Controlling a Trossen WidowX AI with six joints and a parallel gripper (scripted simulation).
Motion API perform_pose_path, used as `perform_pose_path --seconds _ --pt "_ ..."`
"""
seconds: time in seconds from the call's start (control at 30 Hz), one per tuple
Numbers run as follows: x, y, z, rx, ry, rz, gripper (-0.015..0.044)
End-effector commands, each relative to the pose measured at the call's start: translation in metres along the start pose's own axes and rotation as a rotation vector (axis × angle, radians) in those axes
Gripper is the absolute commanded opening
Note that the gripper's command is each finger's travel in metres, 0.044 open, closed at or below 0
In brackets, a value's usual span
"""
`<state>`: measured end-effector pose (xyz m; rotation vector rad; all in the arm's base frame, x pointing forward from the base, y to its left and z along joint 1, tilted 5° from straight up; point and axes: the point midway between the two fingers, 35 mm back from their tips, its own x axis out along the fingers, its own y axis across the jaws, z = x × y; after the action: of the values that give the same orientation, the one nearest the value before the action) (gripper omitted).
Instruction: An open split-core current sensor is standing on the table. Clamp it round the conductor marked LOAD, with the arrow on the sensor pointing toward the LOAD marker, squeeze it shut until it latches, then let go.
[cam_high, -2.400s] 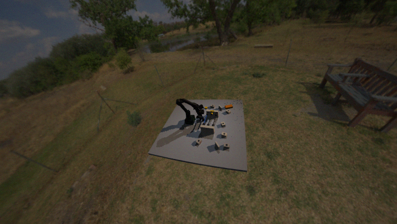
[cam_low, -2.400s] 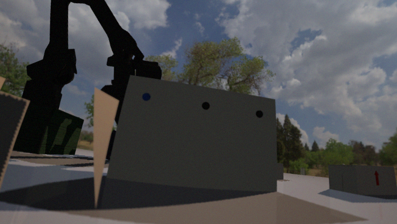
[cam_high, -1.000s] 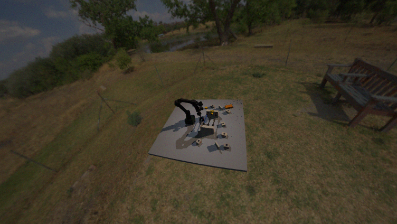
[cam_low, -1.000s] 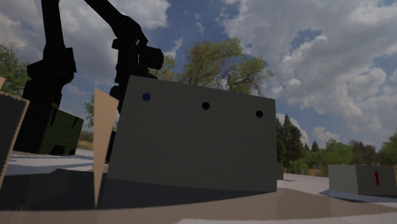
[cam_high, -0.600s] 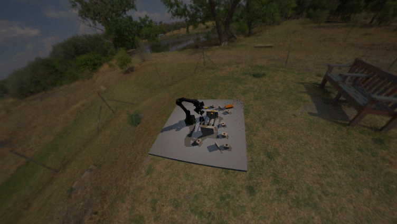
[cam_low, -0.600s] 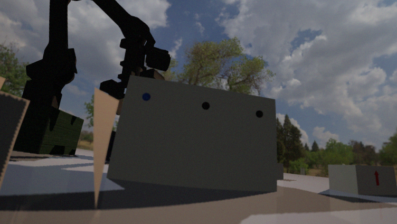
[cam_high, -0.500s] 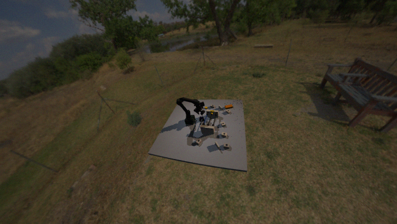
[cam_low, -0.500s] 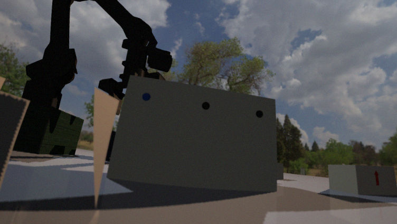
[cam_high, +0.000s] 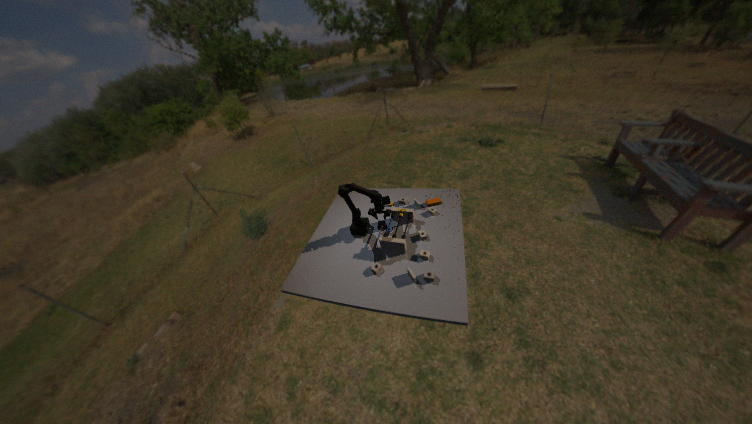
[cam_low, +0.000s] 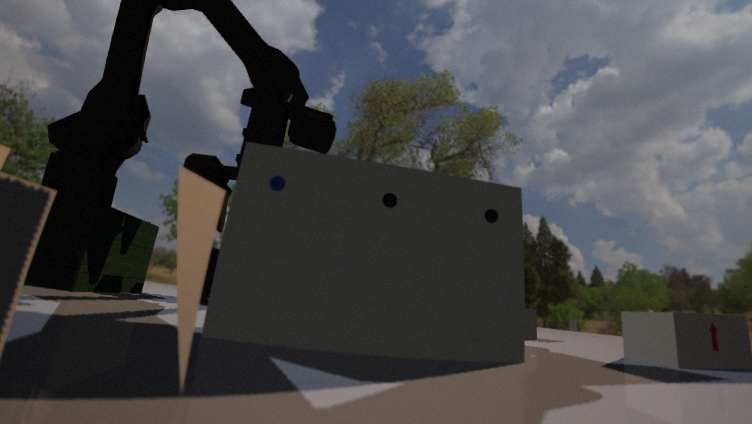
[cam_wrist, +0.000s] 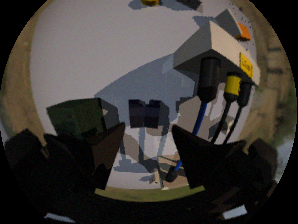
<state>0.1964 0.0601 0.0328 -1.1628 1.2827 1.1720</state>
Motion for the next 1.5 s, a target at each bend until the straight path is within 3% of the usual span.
perform_pose_path --seconds 0.0,0.77,1.37,1.47 --pt "0.011 0.004 -0.001 -0.017 0.002 0.022 0.032" --pt "0.037 0.006 -0.002 -0.029 0.002 0.024 0.032" --pt "0.033 0.003 -0.001 -0.024 0.002 0.01 0.02" --pt "0.028 0.002 -0.001 -0.024 0.002 0.01 0.0121"
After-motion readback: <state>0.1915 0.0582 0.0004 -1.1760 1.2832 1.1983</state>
